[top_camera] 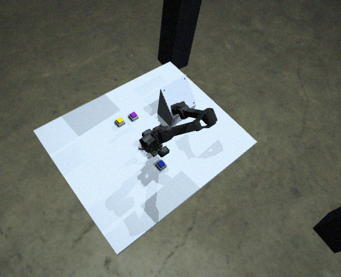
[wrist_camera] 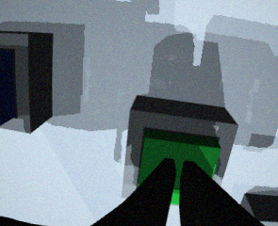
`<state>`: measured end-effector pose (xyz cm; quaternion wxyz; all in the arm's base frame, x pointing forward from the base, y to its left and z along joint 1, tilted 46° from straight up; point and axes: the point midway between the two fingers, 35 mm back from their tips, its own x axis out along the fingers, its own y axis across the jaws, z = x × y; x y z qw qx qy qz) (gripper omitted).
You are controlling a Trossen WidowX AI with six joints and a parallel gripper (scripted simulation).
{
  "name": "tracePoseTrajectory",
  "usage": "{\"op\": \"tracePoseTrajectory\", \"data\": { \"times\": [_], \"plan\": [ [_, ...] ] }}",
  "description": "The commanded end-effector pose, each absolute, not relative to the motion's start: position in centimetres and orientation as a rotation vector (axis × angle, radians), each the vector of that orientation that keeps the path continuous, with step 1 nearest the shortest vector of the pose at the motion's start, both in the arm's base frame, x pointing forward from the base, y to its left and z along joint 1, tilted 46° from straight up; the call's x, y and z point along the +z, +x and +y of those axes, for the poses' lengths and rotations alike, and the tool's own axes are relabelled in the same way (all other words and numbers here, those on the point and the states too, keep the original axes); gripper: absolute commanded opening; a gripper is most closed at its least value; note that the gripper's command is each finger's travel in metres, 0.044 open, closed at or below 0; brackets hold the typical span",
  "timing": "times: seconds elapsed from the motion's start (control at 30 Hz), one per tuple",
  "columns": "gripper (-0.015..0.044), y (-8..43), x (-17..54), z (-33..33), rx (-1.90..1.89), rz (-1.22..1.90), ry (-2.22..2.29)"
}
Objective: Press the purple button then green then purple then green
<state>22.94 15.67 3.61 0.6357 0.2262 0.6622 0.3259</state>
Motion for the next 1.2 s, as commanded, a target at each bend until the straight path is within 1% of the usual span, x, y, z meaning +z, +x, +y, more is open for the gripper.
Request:
{"op": "tracePoseTrajectory", "data": {
  "times": [0.0,0.53,0.67,0.77,0.83,0.97,1.03,1.17],
  "plan": [
    [0.0020,22.6,3.4,15.8,0.744,1.526,0.522],
    [0.0020,22.6,3.4,15.8,0.744,1.526,0.522],
    [0.0020,23.0,5.5,13.6,0.743,1.525,0.521],
    [0.0020,23.0,5.6,13.5,0.743,1.526,0.521],
    [0.0072,23.1,6.8,13.7,0.743,1.526,0.521],
    [0.0178,22.9,13.8,14.9,0.743,1.525,0.521],
    [0.0230,22.3,16.2,15.2,0.744,1.525,0.522],
    [0.0335,22.2,16.5,15.3,0.744,1.525,0.522]
  ]
}}
